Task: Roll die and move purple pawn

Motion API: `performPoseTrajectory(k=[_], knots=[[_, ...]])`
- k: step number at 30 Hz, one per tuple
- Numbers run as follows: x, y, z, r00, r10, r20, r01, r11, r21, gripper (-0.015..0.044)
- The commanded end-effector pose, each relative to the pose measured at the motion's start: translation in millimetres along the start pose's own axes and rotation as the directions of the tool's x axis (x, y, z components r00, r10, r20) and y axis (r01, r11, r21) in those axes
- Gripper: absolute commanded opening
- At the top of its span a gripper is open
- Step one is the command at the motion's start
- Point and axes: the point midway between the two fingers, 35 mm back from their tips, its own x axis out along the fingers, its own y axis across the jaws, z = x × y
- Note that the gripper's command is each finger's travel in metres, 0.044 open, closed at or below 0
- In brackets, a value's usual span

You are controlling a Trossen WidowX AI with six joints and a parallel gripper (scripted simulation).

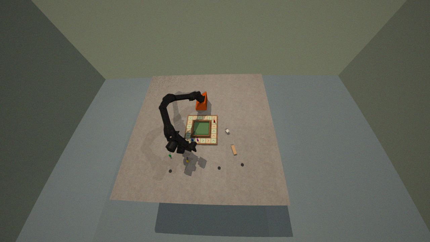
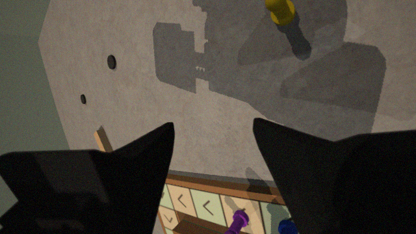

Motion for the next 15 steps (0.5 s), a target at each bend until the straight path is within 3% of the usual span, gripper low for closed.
performPoseTrajectory(k=[1, 9, 15], knots=[[22.2, 56.2, -33.3, 0.993, -0.053, -0.101, 0.041, 0.992, -0.117, 0.0275], [56.7, 151.5, -134.4, 0.933, -0.267, -0.243, 0.146, 0.894, -0.423, 0.0275], [67.3, 196.8, -224.4, 0.849, -0.489, -0.203, 0.239, 0.696, -0.678, 0.0275]])
